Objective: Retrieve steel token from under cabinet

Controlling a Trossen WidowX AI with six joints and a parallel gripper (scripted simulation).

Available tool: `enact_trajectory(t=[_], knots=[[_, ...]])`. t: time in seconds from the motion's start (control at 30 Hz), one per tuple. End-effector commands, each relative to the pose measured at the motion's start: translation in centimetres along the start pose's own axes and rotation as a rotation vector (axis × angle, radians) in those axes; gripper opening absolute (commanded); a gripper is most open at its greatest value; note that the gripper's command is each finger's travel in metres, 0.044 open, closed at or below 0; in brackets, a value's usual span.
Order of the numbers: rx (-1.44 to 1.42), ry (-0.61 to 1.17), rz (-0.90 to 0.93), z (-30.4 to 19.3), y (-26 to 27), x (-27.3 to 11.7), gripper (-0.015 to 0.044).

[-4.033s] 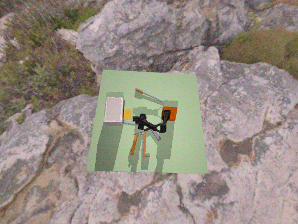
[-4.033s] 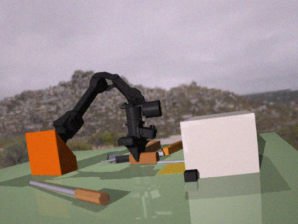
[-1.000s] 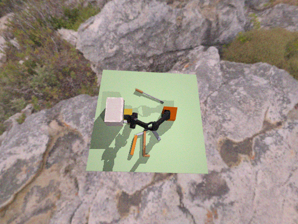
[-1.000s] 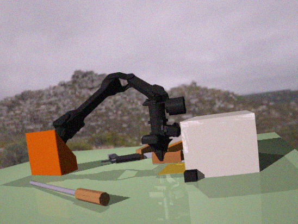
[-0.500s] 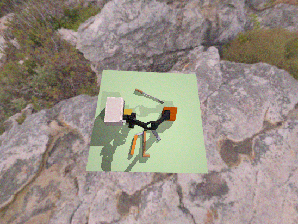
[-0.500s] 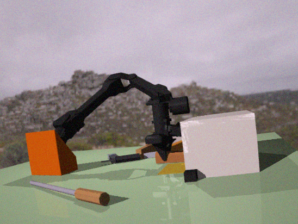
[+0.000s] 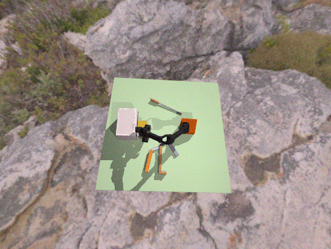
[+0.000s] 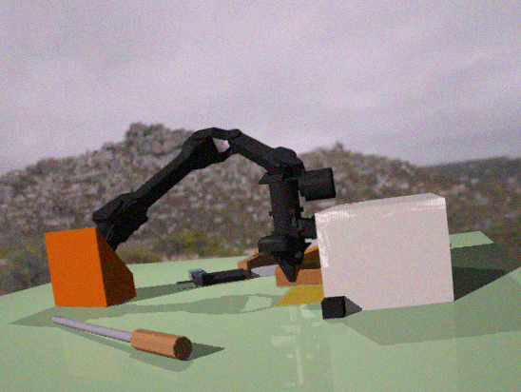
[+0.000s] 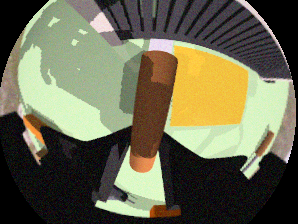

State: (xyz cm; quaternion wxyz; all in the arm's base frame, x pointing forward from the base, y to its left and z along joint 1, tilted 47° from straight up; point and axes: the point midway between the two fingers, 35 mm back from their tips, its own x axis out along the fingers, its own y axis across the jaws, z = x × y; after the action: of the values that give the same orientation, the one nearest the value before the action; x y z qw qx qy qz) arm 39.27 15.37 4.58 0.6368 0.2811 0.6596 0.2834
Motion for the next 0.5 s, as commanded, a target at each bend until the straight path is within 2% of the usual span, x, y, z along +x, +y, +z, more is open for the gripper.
enact_trajectory(t=[0.0,0.47], knots=[[0.000,-0.001,0.001,0.1,-0.9,0.1,0.0000],[0.000,-0.001,0.001,0.1,-2.2,0.1,0.0000]])
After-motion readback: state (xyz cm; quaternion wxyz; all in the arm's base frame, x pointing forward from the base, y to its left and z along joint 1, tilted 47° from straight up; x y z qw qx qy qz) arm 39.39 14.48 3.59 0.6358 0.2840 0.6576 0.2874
